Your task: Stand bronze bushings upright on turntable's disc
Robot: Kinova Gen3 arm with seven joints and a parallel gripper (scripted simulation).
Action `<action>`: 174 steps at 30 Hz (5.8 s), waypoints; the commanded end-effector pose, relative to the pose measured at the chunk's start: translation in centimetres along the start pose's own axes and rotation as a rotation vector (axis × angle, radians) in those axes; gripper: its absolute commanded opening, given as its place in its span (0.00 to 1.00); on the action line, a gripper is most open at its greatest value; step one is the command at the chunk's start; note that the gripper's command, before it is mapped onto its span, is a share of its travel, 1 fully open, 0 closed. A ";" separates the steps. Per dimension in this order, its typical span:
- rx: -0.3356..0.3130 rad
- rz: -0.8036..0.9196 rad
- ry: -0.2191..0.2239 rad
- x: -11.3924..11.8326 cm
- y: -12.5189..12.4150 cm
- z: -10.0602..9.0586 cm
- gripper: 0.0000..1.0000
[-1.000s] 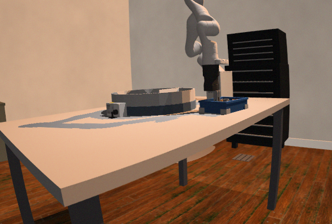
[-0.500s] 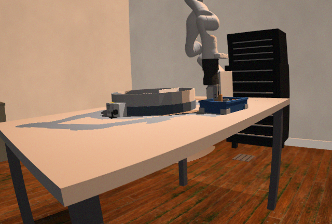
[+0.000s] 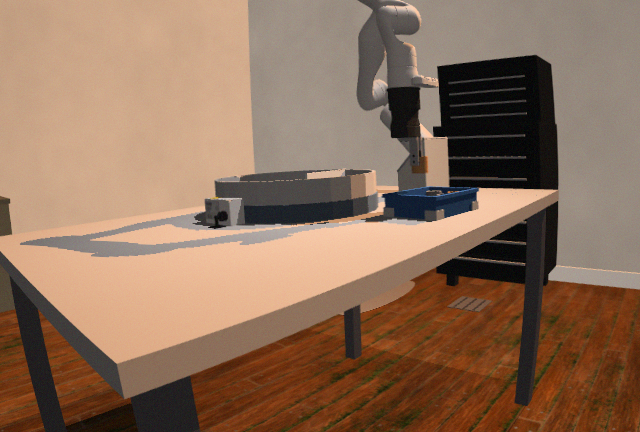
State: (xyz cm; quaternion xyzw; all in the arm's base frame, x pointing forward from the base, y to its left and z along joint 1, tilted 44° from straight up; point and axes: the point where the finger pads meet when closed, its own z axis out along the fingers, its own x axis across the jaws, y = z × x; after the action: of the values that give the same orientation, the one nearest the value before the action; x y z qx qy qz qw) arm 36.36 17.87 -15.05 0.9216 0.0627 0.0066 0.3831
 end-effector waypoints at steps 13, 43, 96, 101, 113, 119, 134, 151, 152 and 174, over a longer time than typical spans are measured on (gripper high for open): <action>0.012 0.000 0.011 0.3 -0.3 -3.4 0.00; 0.012 0.000 0.011 0.3 -0.3 -3.5 0.00; 0.012 0.000 0.011 0.2 26.0 -3.2 0.00; 0.012 0.000 0.011 0.2 29.2 -3.1 0.00; 0.012 0.000 0.011 0.2 37.3 -3.1 0.00; 0.012 0.000 0.011 0.2 38.3 -3.0 0.00; 0.012 0.000 0.011 0.2 38.5 -3.0 0.00; 0.012 0.000 0.011 0.2 38.5 -3.0 0.00; 0.012 0.000 0.011 0.2 38.5 -3.0 0.00; 0.012 0.000 0.011 0.3 38.5 -0.4 0.00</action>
State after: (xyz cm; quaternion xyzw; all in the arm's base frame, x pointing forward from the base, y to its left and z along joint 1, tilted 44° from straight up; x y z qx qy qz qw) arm 40.90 -8.62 12.50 0.9241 0.0658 0.0126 0.3762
